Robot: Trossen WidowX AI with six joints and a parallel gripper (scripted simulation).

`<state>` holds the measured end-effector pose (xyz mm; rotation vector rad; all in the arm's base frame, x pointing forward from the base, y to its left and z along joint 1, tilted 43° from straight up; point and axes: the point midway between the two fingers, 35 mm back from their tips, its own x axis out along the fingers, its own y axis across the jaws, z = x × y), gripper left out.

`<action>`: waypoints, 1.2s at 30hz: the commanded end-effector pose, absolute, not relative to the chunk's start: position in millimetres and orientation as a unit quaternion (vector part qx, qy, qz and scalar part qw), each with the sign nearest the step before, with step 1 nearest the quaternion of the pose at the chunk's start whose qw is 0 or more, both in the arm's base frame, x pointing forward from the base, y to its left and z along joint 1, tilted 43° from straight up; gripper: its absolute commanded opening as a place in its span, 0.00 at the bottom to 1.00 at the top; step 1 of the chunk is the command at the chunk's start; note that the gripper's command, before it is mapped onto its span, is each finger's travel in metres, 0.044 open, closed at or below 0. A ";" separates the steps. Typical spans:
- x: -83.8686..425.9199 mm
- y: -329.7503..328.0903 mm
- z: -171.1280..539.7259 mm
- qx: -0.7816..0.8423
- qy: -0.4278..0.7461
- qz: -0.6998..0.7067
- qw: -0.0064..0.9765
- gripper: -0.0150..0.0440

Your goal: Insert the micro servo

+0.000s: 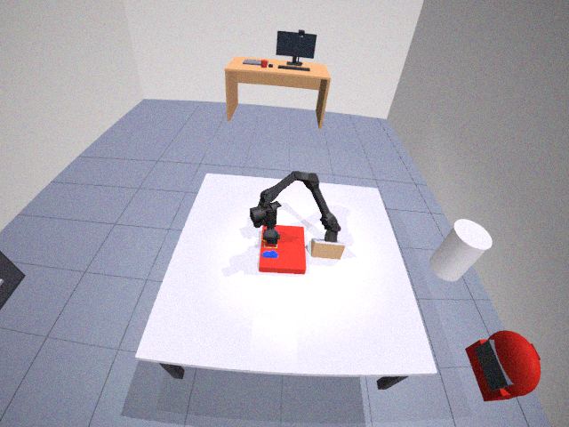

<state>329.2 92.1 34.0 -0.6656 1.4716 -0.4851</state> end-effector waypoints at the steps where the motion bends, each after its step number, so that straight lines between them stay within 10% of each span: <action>1: 334.3 95.5 36.5 -0.297 0.648 -0.212 0.669 0.25; 36: 336.3 76.5 16.3 -0.298 0.648 -0.212 0.669 0.25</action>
